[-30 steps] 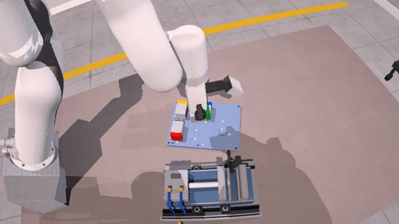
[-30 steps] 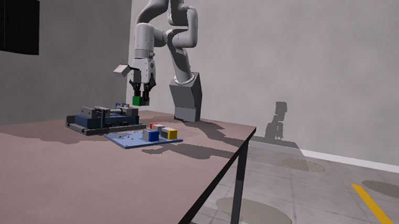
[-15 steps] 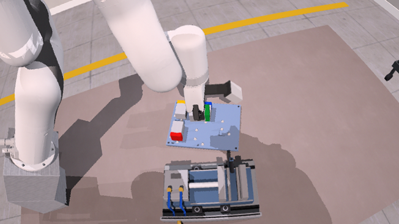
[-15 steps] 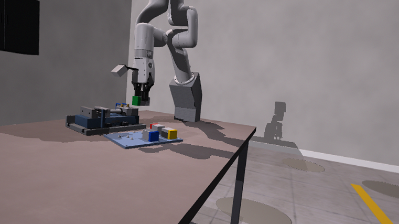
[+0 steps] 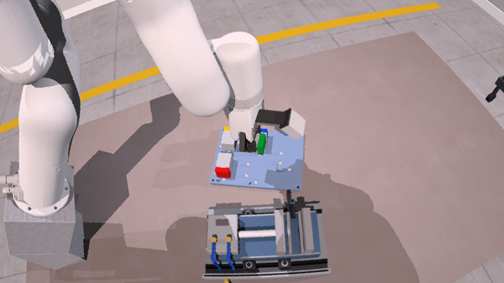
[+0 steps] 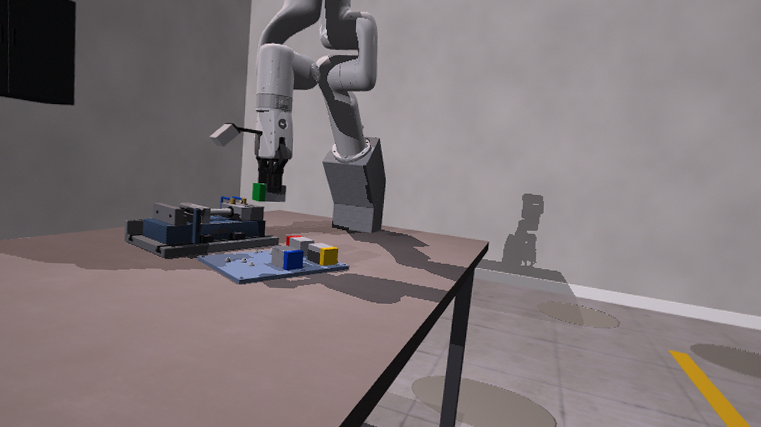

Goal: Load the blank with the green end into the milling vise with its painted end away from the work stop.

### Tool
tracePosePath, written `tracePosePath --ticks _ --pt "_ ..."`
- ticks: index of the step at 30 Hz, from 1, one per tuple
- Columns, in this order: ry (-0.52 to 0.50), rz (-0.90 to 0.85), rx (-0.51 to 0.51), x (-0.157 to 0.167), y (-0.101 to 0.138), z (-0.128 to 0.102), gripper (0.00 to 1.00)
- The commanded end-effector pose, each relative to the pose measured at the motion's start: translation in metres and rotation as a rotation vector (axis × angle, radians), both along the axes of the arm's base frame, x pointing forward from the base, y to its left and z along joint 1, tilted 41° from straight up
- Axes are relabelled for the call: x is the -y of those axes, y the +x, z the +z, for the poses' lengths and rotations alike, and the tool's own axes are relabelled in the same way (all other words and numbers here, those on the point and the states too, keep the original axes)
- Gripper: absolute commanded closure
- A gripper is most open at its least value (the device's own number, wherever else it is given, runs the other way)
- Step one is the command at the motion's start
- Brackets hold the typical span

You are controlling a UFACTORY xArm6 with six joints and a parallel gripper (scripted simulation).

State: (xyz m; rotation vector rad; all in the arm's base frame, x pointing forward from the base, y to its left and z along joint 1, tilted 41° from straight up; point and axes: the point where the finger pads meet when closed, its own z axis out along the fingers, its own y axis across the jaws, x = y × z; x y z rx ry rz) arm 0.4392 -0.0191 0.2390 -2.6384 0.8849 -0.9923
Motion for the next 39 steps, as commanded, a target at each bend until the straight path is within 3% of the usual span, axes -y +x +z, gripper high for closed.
tracePosePath --ticks 1,8,32,39 --pt "0.039 -0.048 0.005 0.0 0.0005 0.0014 1.0" --pt "0.139 -0.174 0.011 -0.0001 0.0005 0.0014 1.0" --pt "0.206 -0.259 0.014 -0.0001 0.0005 0.0014 1.0" --pt "0.31 -0.376 0.02 0.0 0.0005 0.0014 1.0"
